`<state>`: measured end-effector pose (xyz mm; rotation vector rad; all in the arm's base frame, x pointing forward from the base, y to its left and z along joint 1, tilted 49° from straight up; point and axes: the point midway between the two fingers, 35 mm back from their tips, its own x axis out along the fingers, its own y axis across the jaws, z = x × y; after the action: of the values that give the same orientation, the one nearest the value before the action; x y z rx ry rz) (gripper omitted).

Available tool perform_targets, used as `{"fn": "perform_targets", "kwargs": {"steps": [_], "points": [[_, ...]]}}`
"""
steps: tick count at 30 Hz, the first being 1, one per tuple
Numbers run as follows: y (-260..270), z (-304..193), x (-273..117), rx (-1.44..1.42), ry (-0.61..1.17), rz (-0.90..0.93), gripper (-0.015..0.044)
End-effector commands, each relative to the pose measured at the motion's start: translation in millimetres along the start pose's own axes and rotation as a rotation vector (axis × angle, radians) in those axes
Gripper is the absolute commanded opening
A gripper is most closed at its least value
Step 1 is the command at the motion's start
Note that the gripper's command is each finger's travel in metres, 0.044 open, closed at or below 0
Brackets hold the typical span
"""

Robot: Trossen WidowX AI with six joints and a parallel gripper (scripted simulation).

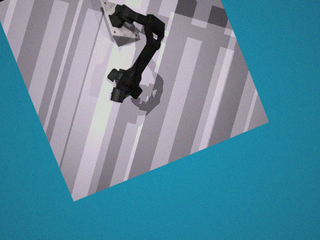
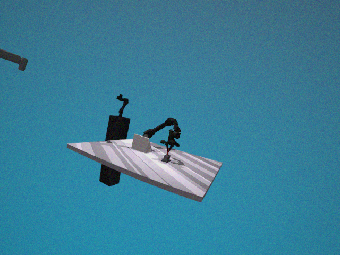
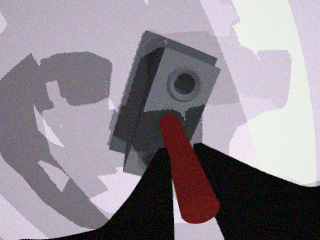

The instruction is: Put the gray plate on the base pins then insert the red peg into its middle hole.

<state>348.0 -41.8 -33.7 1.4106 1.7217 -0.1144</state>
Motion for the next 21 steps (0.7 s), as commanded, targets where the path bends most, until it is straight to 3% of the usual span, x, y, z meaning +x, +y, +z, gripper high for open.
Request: {"fn": "perform_targets", "kwargs": {"steps": [1, 7, 21], "points": [[0.0, -0.1, -0.1, 0.0, 0.0, 0.0, 0.0], [0.0, -0.1, -0.1, 0.0, 0.0, 0.0, 0.015], [-0.3, -0.1, -3.6, 0.004, 0.001, 0.005, 0.015]]}}
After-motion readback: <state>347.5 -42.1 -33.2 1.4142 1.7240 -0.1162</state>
